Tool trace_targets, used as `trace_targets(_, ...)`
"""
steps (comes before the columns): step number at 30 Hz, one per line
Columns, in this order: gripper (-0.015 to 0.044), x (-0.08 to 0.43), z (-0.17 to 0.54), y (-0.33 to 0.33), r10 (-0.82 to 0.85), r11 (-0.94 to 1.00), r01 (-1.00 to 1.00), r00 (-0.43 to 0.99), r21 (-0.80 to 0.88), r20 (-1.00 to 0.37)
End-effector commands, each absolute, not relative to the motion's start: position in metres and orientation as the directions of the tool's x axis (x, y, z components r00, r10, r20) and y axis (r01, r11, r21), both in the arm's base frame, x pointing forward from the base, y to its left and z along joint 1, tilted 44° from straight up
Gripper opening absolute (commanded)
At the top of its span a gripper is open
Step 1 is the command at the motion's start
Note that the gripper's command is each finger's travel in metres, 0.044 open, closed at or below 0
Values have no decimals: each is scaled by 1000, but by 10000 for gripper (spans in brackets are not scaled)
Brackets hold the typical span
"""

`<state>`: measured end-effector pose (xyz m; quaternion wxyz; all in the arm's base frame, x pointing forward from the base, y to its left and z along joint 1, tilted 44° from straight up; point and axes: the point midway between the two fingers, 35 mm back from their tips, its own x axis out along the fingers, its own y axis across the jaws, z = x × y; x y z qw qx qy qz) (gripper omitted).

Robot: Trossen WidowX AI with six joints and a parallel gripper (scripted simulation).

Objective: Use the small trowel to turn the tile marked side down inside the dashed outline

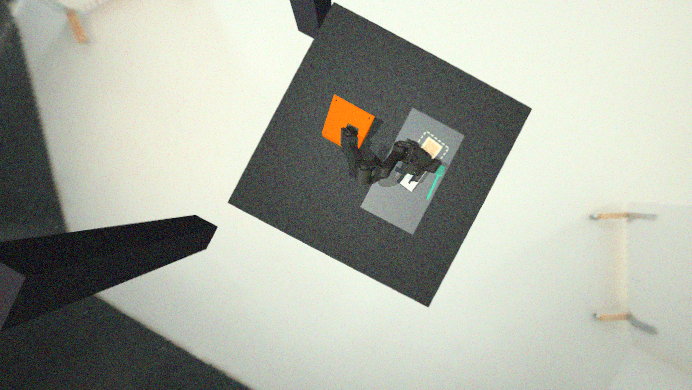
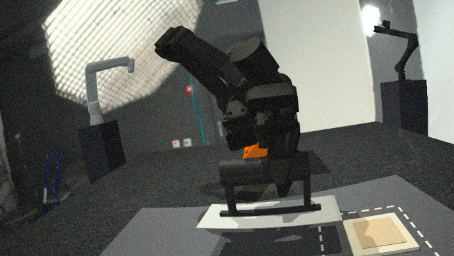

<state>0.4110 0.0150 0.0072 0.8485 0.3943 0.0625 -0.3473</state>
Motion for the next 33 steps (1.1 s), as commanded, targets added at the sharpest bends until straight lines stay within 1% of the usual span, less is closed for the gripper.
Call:
trace_targets(1,0,410,21,13,-531,454,632,758,628,-379)
trace_targets(12,0,402,52,1,-532,455,632,758,627,-378)
trace_targets(33,0,402,53,1,-532,455,632,758,627,-378)
